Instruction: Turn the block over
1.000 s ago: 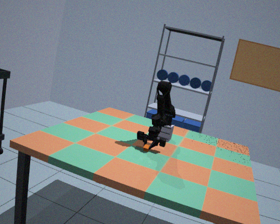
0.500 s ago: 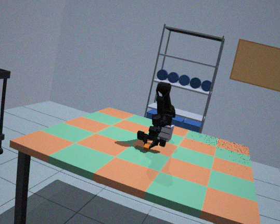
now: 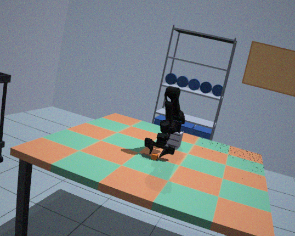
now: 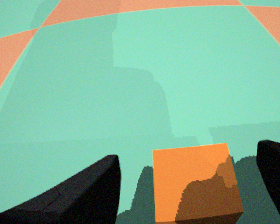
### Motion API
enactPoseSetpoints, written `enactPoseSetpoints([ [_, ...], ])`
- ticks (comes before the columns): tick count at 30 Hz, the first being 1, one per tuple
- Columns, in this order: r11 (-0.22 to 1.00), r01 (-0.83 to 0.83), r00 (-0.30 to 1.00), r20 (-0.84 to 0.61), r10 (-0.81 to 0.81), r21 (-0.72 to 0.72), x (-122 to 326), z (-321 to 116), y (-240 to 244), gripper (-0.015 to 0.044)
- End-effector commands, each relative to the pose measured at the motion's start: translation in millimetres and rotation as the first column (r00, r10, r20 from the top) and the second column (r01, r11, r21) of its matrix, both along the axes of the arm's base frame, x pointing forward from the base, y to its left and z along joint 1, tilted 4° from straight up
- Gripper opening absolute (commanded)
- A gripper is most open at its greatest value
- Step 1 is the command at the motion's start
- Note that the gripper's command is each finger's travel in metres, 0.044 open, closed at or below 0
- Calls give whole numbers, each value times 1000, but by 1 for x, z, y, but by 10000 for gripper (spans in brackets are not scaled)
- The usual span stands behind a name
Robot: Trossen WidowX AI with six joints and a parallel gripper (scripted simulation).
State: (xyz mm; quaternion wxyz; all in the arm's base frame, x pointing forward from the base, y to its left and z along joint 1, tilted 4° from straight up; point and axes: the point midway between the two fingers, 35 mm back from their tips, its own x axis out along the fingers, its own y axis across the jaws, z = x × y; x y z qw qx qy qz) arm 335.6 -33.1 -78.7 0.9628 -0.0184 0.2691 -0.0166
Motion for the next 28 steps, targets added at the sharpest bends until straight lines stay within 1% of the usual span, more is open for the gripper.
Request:
enactPoseSetpoints([
  [1,1000,-5,1000,-1,5,-2,0,0,0,368],
  [4,1000,-5,1000,-1,5,-2,0,0,0,440],
  [28,1000,-5,1000,-1,5,-2,0,0,0,440],
])
